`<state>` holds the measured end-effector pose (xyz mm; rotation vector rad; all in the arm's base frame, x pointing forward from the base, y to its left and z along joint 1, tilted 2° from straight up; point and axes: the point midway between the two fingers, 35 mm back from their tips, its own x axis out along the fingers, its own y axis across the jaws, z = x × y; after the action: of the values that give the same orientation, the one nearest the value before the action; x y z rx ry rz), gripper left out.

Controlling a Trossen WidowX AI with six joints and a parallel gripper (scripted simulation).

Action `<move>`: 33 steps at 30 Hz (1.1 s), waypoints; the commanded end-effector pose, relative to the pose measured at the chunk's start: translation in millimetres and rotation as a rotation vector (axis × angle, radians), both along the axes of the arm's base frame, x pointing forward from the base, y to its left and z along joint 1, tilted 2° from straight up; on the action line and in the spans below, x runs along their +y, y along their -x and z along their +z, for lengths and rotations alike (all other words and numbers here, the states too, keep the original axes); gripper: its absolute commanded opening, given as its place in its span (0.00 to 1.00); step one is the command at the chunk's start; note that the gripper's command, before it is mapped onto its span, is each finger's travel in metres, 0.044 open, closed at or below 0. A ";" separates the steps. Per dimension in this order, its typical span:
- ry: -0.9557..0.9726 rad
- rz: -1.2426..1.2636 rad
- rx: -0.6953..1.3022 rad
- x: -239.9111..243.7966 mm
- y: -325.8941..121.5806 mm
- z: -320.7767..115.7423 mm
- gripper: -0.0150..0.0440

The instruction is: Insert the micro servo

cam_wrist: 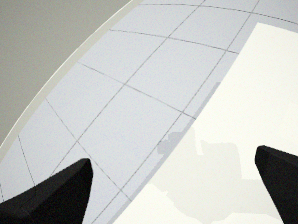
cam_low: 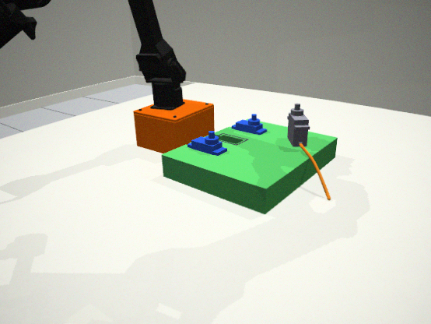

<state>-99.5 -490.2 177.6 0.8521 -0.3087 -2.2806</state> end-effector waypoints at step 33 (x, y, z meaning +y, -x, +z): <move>-0.428 0.750 0.366 24.5 -181.0 -31.4 1.00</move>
<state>71.8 -469.8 148.4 0.6091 0.5414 -1.7812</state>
